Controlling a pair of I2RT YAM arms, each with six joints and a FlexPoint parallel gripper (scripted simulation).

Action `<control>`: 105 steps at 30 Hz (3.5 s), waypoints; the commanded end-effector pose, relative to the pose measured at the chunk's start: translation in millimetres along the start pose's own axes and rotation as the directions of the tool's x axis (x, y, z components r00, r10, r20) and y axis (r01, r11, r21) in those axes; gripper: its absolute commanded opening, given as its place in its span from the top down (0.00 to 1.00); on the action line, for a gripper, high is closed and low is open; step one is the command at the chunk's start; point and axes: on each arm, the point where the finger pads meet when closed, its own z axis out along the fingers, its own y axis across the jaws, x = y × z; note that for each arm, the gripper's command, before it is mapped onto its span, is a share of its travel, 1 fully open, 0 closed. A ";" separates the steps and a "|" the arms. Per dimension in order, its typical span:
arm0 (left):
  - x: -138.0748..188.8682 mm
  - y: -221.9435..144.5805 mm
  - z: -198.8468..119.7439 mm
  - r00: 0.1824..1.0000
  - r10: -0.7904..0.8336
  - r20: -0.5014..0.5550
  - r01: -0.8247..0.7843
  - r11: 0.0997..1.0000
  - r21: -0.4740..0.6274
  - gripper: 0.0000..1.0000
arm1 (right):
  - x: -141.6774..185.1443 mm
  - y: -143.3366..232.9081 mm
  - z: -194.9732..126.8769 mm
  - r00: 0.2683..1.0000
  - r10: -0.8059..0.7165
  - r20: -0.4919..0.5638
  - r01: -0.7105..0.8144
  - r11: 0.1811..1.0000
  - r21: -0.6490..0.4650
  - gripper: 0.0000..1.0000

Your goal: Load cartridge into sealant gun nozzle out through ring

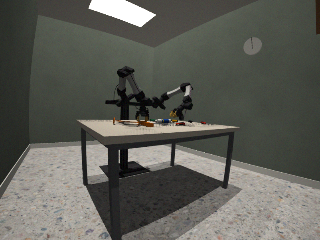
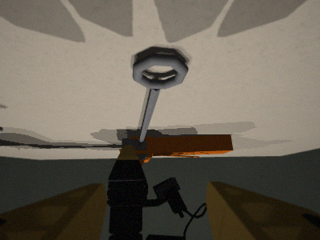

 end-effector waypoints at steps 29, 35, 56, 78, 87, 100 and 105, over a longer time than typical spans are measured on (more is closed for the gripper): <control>6.7 5.1 7.0 1.000 0.001 -0.006 -0.001 1.000 -0.027 0.48 | -0.6 3.7 -30.1 1.000 -0.002 0.010 0.002 1.000 -0.010 0.09; 6.7 5.1 7.0 1.000 0.001 -0.006 -0.001 1.000 -0.027 0.48 | -6.1 4.1 -58.3 1.000 0.009 0.015 -0.009 1.000 -0.013 0.09; 6.7 5.1 7.0 1.000 0.001 -0.006 -0.001 1.000 -0.027 0.48 | -0.7 -0.3 -53.2 1.000 0.017 -0.003 -0.017 1.000 -0.014 0.09; -4.3 -52.4 -109.1 0.930 0.322 0.178 -0.362 0.891 0.275 0.26 | -125.1 -8.7 -140.9 0.955 0.214 0.206 -0.127 0.921 -0.369 0.09; 15.3 -66.6 -126.3 0.935 0.308 0.178 -0.350 0.885 0.306 0.26 | -156.6 -26.9 -174.3 0.924 0.267 0.274 -0.124 0.886 -0.447 0.09; 17.7 -34.5 -91.4 0.713 0.615 0.335 -0.674 0.733 0.090 0.26 | -199.6 -61.7 -230.5 0.845 0.353 0.402 -0.085 0.830 -0.551 0.09; 20.2 -16.1 -77.9 0.585 0.733 0.348 -0.777 0.629 -0.020 0.26 | -217.2 -83.8 -261.4 0.793 0.397 0.462 -0.064 0.809 -0.585 0.09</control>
